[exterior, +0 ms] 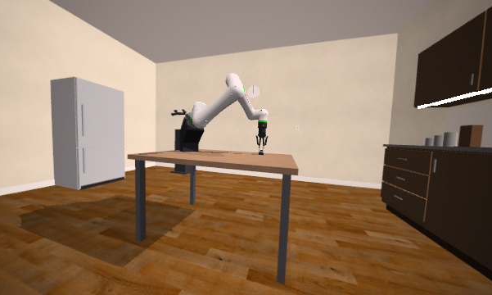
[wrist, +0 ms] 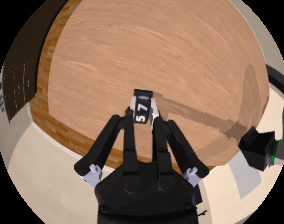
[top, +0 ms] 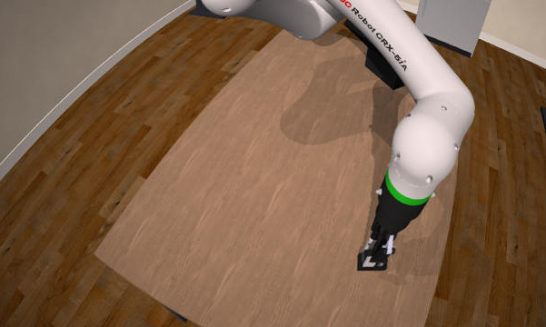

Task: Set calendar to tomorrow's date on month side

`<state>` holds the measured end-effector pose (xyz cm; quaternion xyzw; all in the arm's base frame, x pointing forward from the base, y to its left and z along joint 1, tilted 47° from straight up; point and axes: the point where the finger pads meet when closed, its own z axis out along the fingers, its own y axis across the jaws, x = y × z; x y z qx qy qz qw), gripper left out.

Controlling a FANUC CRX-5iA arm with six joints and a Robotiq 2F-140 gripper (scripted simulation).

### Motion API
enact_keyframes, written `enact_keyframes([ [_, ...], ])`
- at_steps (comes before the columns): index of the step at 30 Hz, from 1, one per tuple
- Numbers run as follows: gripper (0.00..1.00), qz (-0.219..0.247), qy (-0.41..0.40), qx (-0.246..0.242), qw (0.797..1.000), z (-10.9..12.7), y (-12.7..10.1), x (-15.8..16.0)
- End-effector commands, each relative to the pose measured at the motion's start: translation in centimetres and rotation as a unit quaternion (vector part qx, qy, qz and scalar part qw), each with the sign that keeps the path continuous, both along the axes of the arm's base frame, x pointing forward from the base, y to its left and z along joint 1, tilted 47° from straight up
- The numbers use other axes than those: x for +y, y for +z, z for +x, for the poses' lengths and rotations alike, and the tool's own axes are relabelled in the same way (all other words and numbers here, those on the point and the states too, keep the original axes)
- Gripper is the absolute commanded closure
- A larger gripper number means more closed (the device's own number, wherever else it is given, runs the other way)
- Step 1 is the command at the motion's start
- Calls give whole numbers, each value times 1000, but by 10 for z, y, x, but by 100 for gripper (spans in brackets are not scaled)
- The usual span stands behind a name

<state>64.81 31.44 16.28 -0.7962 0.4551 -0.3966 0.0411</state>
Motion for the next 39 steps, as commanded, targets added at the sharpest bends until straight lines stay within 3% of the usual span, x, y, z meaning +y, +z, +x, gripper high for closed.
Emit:
enact_keyframes([
  [1,76,0,0,0,1000,0,0,0],
  [39,76,0,0,0,1000,6,-6,-3],
])
